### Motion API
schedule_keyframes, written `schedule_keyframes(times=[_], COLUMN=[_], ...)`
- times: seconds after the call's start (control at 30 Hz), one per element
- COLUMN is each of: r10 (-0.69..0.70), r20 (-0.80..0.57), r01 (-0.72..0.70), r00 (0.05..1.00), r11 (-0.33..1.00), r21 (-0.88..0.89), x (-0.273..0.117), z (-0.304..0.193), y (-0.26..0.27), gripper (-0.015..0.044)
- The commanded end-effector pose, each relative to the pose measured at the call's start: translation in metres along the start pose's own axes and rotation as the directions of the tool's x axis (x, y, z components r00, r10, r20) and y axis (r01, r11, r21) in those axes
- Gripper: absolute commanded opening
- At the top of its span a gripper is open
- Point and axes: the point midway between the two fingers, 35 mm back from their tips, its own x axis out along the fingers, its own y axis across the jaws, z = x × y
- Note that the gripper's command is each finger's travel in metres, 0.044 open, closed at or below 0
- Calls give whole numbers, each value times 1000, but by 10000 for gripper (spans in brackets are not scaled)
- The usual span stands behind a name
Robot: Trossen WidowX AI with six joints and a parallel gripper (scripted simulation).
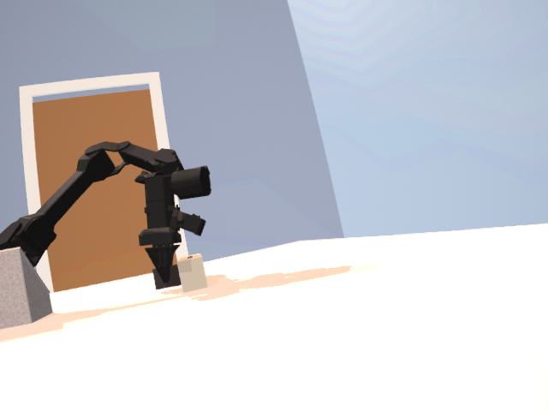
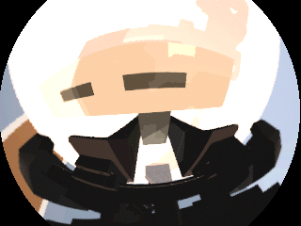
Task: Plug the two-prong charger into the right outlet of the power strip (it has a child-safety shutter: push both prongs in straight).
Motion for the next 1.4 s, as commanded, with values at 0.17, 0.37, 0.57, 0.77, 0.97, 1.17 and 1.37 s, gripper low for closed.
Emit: schedule_keyframes(times=[0.17,0.37,0.57,0.77,0.97,1.17,1.37], r10=[-5,-5,-5,-5,-5,-5,-5], r20=[24,24,24,24,24,24,24], r01=[6,6,6,6,6,6,6], r00=[1000,1000,1000,1000,1000,1000,1000], r11=[1000,1000,1000,1000,1000,1000,1000], r21=[-21,-21,-21,-21,-21,-21,-21], x=[-3,-3,-3,-3,-3,-3,-3], z=[13,14,14,13,12,12,11], y=[1,1,1,1,1,1,1], gripper=[0,0,0,0,0,0,0])
